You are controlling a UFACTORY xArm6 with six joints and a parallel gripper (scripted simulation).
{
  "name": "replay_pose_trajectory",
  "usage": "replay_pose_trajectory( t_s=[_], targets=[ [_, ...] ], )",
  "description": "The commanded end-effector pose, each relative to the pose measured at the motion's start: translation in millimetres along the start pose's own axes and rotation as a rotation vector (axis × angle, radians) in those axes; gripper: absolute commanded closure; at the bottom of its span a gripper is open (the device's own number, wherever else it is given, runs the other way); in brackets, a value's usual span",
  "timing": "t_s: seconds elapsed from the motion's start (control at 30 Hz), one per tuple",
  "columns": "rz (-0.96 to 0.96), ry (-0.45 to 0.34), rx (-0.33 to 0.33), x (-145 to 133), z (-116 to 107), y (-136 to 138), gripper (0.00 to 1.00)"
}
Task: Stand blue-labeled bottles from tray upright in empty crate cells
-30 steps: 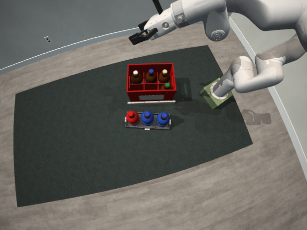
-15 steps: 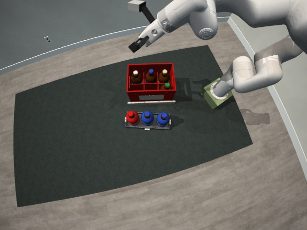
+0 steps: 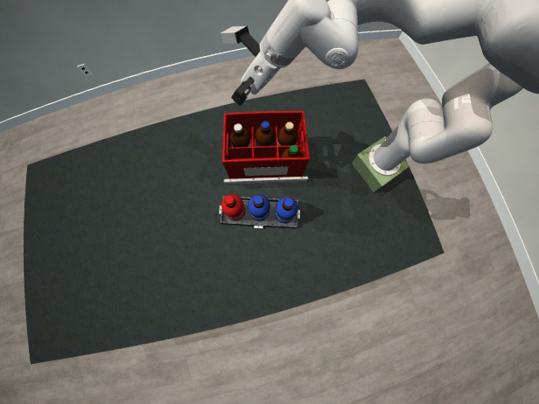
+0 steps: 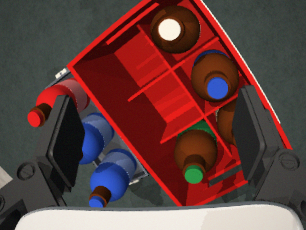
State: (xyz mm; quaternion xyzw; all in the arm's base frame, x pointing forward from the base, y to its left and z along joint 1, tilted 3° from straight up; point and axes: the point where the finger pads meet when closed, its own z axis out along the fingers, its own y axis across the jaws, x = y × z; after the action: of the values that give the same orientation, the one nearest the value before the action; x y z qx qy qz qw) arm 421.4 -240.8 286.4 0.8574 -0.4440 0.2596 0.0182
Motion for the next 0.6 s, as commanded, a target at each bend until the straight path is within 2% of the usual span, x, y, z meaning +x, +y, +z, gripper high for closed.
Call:
replay_pose_trajectory(
  t_s=[0.0,0.1,0.13,0.23,0.27,0.33,0.37,0.4,0.43,0.53,0.57],
  targets=[
    [0.039,-0.106,-0.048,-12,23,13,0.0],
    [0.039,-0.106,-0.048,-12,23,13,0.0],
    [0.063,-0.173,-0.078,-23,36,21,0.0],
    [0.063,-0.173,-0.078,-23,36,21,0.0],
    [0.084,-0.232,-0.104,-33,47,28,0.0],
    [0.084,-0.232,-0.104,-33,47,28,0.0],
    [0.103,-0.284,-0.127,-42,56,34,0.0],
    [0.103,-0.284,-0.127,-42,56,34,0.0],
    [0.119,-0.328,-0.146,-50,62,40,0.0],
    [0.119,-0.328,-0.146,-50,62,40,0.0],
    [0.132,-0.364,-0.162,-57,68,44,0.0]
  ],
)
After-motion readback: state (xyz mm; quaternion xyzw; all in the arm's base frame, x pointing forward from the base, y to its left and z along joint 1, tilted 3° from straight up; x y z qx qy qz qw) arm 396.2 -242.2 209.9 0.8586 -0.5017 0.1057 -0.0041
